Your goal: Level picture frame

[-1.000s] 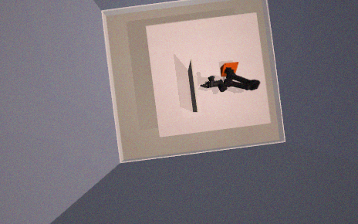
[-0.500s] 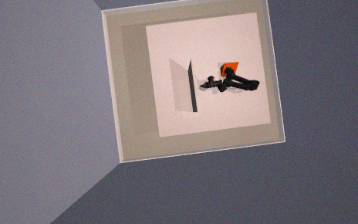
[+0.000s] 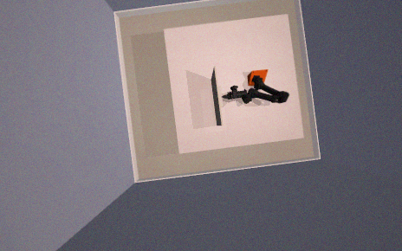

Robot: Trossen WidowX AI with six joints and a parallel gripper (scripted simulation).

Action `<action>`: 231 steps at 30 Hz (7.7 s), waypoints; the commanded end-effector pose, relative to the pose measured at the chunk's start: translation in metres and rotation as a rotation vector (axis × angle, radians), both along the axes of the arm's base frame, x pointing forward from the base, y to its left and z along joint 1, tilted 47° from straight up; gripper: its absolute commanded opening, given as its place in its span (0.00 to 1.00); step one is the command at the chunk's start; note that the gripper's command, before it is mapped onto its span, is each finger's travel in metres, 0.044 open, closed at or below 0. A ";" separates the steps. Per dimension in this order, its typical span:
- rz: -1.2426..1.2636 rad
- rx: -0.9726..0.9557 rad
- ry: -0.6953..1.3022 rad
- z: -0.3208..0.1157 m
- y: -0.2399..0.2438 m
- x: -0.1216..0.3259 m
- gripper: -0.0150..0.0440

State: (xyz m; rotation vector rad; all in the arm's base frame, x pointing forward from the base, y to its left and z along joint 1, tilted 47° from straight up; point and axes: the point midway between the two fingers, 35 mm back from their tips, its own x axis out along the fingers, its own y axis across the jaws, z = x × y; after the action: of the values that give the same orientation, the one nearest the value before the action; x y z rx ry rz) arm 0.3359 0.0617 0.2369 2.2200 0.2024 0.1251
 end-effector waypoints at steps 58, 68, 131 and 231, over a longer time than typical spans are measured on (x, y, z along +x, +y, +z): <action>-0.007 -0.003 -0.014 0.006 0.001 0.016 0.69; -0.007 -0.003 -0.014 0.006 0.001 0.016 0.47; -0.007 -0.003 -0.014 0.015 -0.007 0.016 0.25; -0.007 -0.004 -0.014 0.007 -0.012 0.018 0.25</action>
State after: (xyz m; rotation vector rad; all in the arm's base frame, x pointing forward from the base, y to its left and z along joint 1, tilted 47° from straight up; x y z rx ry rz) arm 0.3532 0.0524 0.2428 2.2172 0.1998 0.1319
